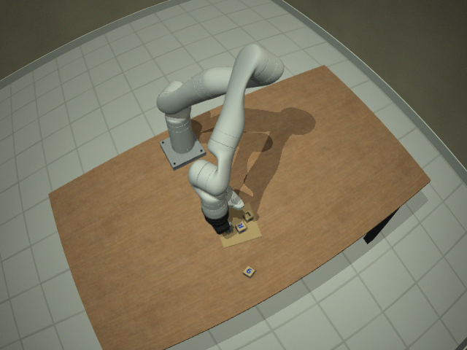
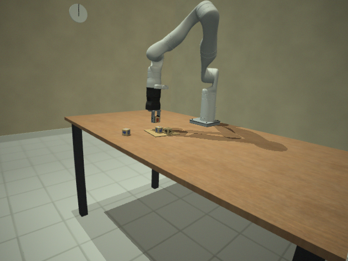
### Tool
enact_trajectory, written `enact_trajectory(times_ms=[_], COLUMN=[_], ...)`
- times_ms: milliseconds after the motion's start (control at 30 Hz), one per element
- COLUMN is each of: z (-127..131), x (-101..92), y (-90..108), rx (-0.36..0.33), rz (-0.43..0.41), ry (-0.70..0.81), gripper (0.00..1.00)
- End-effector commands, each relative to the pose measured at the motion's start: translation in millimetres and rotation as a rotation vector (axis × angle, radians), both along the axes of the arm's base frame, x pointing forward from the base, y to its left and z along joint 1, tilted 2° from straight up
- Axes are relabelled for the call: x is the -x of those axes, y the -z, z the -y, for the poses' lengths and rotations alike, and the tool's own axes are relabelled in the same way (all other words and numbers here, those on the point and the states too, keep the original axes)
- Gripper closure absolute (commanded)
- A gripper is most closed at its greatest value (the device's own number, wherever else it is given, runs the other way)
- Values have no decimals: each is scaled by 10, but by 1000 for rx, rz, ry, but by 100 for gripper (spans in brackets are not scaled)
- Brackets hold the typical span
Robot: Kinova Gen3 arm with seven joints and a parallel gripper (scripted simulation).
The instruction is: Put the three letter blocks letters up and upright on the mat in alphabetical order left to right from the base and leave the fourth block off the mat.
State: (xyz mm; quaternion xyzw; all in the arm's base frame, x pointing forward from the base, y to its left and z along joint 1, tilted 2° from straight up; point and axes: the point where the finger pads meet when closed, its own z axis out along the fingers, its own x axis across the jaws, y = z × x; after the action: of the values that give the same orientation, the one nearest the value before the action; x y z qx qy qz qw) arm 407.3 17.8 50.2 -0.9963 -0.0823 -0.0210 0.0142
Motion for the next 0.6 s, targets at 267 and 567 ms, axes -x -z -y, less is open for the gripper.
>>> enact_trajectory(times_ms=[267, 567], z=[50, 48], x=[36, 34], y=[332, 378], rx=[8, 8], rz=[-15, -15], ry=[11, 11], gripper=[43, 43])
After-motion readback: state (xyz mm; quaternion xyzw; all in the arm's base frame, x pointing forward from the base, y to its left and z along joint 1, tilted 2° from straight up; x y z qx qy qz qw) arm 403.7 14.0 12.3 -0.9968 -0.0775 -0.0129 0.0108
